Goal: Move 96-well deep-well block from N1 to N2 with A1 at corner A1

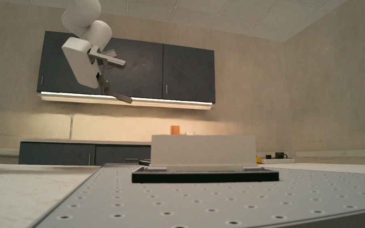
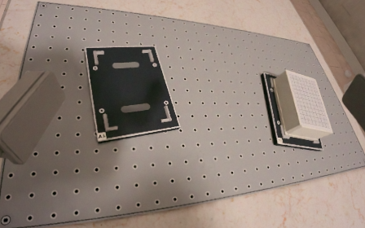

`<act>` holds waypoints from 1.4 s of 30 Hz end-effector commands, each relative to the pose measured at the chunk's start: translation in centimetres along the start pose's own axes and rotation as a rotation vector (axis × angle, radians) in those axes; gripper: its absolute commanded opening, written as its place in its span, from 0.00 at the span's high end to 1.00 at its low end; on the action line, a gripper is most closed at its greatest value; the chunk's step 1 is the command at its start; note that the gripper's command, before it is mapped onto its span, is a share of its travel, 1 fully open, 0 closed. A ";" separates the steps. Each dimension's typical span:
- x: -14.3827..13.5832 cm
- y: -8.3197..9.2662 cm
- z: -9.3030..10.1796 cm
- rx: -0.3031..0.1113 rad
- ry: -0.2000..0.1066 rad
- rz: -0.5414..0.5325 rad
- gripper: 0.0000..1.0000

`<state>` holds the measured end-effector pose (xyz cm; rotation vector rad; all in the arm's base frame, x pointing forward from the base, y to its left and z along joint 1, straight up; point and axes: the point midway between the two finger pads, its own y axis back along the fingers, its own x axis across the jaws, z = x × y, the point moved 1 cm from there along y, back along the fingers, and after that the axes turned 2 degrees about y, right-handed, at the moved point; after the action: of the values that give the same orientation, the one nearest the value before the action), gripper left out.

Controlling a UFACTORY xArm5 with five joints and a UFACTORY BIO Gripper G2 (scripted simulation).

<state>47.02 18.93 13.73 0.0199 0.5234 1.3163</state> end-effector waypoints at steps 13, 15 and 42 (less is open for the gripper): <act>0.0 0.0 0.2 -0.003 -0.003 0.000 0.00; 0.0 0.0 0.2 -0.003 -0.003 0.000 0.00; -7.1 -3.9 6.6 -0.103 -0.181 0.103 0.63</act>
<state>51.39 14.06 19.87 0.0741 0.3453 1.4069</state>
